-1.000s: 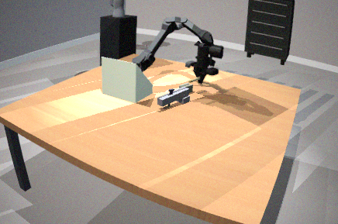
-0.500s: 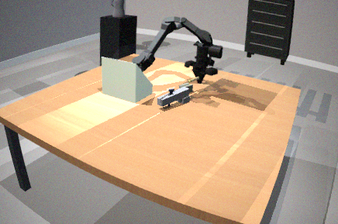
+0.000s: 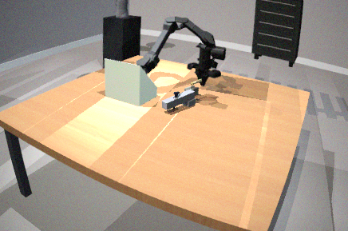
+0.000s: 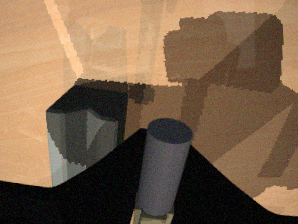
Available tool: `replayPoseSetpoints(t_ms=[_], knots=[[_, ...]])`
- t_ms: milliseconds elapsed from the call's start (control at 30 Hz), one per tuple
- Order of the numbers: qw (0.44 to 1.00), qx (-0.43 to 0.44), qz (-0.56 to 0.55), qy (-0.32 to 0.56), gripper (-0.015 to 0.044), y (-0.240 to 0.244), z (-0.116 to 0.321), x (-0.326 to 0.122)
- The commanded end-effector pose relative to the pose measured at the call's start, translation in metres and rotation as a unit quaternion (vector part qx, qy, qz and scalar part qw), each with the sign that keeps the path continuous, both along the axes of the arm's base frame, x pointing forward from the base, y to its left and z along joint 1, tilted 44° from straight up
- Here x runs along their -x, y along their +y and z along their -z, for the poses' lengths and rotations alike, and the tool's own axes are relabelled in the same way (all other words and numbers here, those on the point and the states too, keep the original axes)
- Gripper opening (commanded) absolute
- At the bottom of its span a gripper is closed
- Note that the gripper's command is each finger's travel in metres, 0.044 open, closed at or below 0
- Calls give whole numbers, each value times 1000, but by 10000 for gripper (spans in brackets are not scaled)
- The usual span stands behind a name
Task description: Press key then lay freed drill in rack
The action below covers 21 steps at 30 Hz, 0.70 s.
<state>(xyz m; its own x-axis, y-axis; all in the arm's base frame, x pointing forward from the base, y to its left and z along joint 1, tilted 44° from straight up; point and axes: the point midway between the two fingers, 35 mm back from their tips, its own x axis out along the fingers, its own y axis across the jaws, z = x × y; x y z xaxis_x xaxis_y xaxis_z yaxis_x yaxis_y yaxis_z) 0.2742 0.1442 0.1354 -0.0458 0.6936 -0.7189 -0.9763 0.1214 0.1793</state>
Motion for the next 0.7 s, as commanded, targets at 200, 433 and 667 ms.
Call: replayPoseSetpoints(t_ms=[200,433,667], knots=[[1000,-1,2,-4,0,6,-5,15],[1000,-1,2,-3,0,10,-9,24],[1000,-2,2,-3,0,13,-14,34]])
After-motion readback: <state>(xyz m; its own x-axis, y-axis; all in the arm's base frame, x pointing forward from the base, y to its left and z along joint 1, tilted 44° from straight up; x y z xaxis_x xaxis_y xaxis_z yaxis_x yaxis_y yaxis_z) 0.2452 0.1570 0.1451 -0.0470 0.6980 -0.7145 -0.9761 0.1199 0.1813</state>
